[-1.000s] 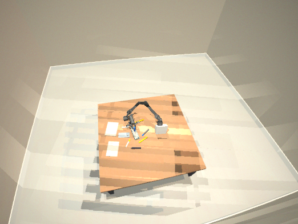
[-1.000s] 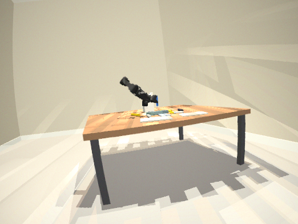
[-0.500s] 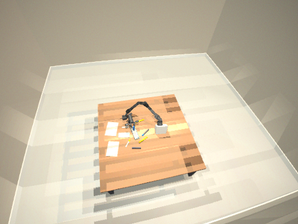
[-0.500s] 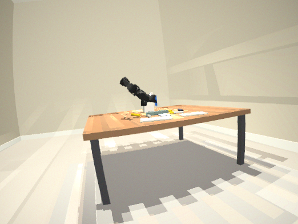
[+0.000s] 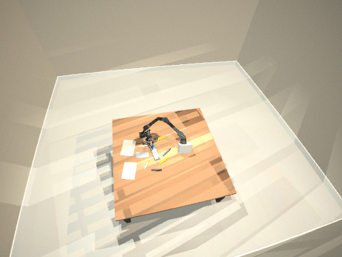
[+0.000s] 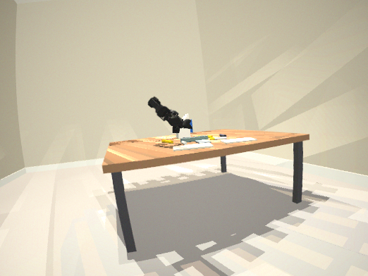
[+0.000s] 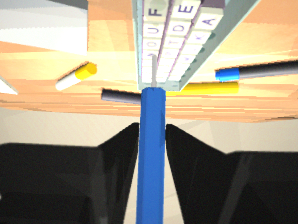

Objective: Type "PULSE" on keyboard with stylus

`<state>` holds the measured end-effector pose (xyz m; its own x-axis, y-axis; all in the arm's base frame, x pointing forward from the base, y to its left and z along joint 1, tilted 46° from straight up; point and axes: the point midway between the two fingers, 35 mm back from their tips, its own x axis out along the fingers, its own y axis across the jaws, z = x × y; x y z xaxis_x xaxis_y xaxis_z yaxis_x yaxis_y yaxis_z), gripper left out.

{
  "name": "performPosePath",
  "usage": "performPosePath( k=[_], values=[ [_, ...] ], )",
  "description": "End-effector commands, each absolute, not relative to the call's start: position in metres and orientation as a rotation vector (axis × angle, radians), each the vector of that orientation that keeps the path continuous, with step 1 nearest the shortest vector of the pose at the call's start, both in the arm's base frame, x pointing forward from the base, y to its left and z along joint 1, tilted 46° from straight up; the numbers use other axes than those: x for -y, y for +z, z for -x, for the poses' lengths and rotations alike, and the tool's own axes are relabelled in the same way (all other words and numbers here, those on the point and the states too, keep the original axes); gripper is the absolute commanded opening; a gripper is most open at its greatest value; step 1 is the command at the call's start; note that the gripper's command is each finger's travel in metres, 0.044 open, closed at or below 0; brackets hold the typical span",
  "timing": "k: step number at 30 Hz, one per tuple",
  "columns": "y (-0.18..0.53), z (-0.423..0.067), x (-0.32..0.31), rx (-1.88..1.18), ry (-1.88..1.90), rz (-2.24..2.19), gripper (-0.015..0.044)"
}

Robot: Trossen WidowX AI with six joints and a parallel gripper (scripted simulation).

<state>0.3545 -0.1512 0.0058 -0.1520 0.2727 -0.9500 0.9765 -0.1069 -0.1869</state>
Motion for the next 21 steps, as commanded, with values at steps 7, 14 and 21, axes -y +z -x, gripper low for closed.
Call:
performPosePath(
  k=[7,14,21],
  values=[
    [0.0018,-0.3563,0.1548,-1.474,-1.296,-1.416,0.0079],
    [0.0003,-0.3561,0.1564,-1.474,-1.296,-1.416,0.0081],
    [-0.0019,-0.3554,0.1587,-1.474,-1.296,-1.416,0.0081]
  ],
)
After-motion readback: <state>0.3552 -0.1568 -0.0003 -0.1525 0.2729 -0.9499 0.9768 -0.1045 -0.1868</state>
